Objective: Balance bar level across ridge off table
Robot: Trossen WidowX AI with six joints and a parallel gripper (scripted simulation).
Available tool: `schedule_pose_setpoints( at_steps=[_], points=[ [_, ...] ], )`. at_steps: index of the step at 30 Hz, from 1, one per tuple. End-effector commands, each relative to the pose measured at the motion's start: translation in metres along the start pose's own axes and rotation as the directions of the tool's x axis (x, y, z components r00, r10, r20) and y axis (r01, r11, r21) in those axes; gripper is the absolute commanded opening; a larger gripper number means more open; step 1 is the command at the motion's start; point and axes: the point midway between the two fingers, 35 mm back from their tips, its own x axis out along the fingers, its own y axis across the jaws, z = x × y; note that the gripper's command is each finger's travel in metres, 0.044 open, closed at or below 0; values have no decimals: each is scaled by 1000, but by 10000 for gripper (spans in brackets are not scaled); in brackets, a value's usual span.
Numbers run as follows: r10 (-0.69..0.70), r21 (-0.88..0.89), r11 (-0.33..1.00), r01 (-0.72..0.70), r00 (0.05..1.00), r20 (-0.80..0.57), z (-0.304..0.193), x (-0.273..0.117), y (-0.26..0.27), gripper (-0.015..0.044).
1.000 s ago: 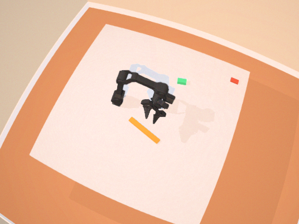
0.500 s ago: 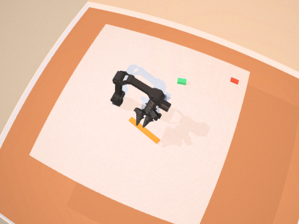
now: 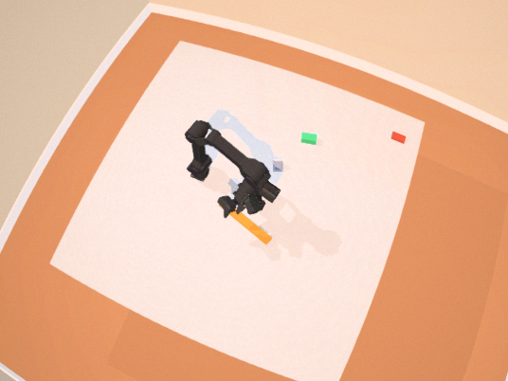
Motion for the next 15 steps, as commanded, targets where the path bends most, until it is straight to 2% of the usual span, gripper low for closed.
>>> schedule_pose_setpoints(
  at_steps=[1, 8, 15],
  points=[
    [136, -35, 990, -137, 990, -40, -7, 6, 7, 315],
    [340, -87, 934, -346, 937, -76, -12, 12, 19, 315],
    [530, -141, 833, -534, 845, -69, -13, 11, 30, 315]
  ],
)
